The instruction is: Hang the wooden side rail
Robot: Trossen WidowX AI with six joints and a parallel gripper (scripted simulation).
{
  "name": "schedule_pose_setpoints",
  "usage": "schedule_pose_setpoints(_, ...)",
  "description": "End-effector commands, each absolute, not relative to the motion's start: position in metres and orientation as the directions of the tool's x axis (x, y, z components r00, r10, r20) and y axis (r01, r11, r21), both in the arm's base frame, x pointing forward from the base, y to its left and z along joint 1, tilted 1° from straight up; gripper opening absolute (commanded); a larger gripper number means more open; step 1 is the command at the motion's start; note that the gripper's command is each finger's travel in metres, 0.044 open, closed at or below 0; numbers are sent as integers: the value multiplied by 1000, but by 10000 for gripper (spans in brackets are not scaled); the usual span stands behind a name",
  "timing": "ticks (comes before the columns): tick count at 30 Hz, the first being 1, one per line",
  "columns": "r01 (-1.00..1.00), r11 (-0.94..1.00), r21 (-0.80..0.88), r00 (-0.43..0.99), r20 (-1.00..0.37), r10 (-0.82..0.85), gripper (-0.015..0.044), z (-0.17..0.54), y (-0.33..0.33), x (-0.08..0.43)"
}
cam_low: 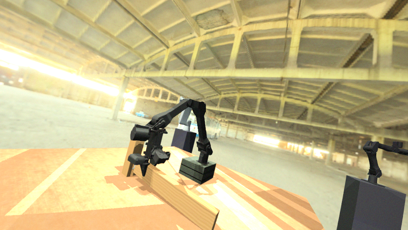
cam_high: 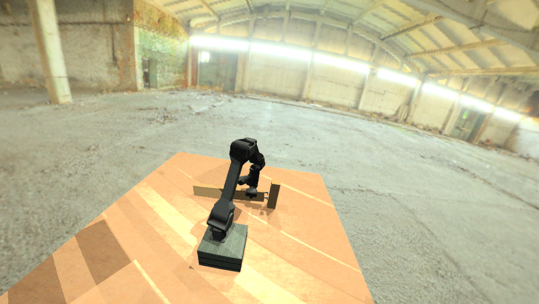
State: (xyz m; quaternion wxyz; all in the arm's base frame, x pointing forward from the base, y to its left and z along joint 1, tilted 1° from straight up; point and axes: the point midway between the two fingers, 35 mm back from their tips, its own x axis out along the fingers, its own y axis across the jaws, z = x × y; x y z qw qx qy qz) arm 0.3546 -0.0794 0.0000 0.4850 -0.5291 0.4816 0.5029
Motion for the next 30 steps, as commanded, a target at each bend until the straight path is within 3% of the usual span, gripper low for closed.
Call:
schedule_pose_setpoints(1,-997,-68,-40,42,-999,-24,0,4,-81,357)
schedule_pose_setpoints(30,-997,-68,-40,42,-999,-25,0,2,-84,356)
